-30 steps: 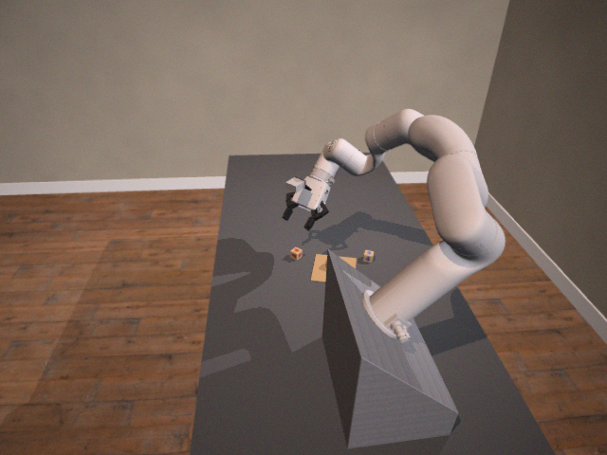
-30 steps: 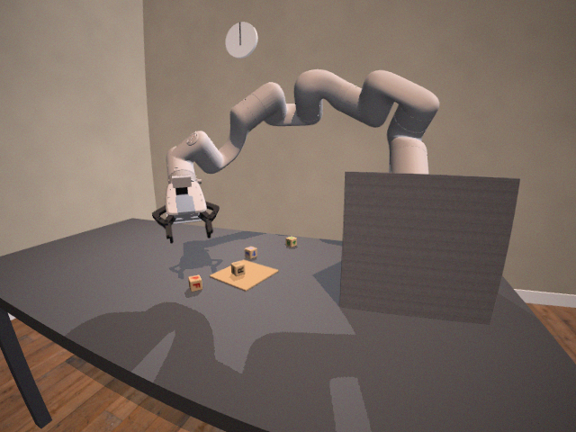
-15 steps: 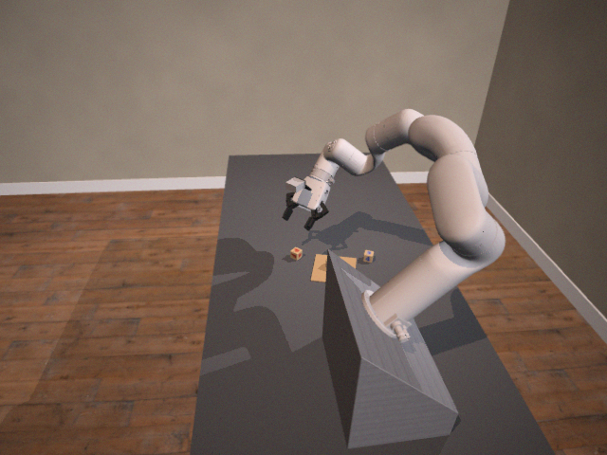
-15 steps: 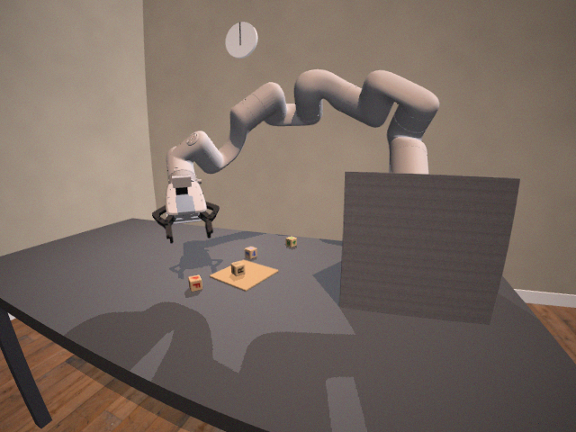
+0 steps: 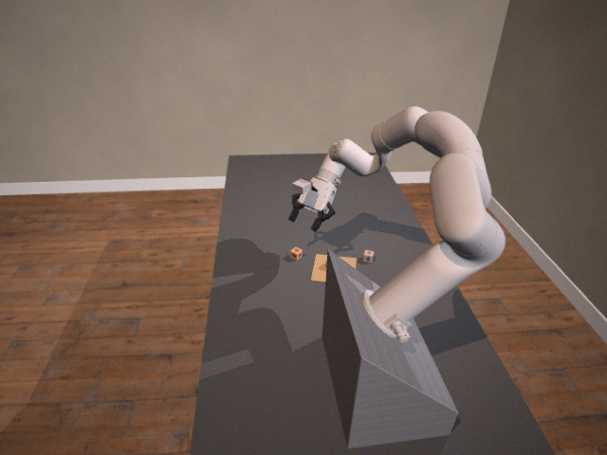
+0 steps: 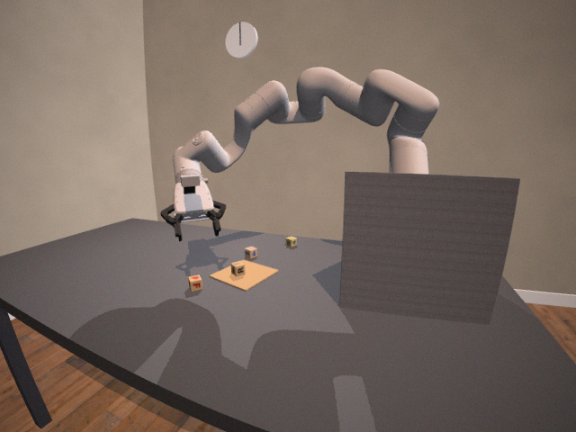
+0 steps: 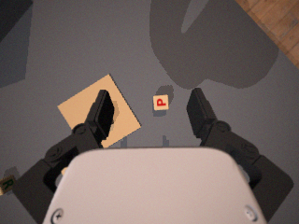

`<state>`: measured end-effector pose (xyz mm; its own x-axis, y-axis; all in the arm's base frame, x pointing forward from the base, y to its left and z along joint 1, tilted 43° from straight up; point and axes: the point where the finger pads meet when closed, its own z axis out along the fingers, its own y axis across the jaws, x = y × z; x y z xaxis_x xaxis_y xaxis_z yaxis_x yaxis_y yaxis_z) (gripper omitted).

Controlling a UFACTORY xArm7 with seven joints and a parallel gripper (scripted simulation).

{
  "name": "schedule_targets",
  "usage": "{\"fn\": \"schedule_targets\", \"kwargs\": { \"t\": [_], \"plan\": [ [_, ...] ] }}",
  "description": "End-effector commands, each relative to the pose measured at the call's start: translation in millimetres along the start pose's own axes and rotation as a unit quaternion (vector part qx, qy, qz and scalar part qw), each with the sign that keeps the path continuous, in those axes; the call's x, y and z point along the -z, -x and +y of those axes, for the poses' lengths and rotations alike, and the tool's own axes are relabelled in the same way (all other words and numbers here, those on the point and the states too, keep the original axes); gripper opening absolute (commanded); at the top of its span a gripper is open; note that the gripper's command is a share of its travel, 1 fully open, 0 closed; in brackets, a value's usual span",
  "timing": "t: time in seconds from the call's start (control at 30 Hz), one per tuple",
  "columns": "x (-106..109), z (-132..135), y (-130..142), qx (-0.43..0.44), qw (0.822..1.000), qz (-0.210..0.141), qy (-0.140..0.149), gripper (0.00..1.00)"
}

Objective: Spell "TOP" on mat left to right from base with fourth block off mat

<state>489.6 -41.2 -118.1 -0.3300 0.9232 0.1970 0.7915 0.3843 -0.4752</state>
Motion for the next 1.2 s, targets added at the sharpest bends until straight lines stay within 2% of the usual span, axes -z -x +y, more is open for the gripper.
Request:
{"fn": "schedule_targets", "kwargs": {
  "t": [0.0, 0.03, 0.07, 0.13, 0.17, 0.23, 0.3, 1.17],
  "plan": [
    [17, -46, 11, 0.0, 1.0, -0.005, 0.006, 1.0],
    [17, -46, 11, 0.0, 1.0, -0.005, 0.006, 1.0],
    [20, -67, 13, 0.0, 1.0, -0.004, 0.006, 1.0],
    [20, -67, 13, 0.0, 1.0, -0.004, 0.006, 1.0],
    [22, -83, 14, 0.0, 1.0, -0.002, 0.006, 1.0],
    [22, -83, 14, 0.0, 1.0, -0.002, 0.006, 1.0],
    [23, -99, 14, 0.001, 1.0, 0.0, 0.007, 1.0],
    [23, -100, 14, 0.001, 1.0, 0.0, 0.007, 1.0]
  ]
}}
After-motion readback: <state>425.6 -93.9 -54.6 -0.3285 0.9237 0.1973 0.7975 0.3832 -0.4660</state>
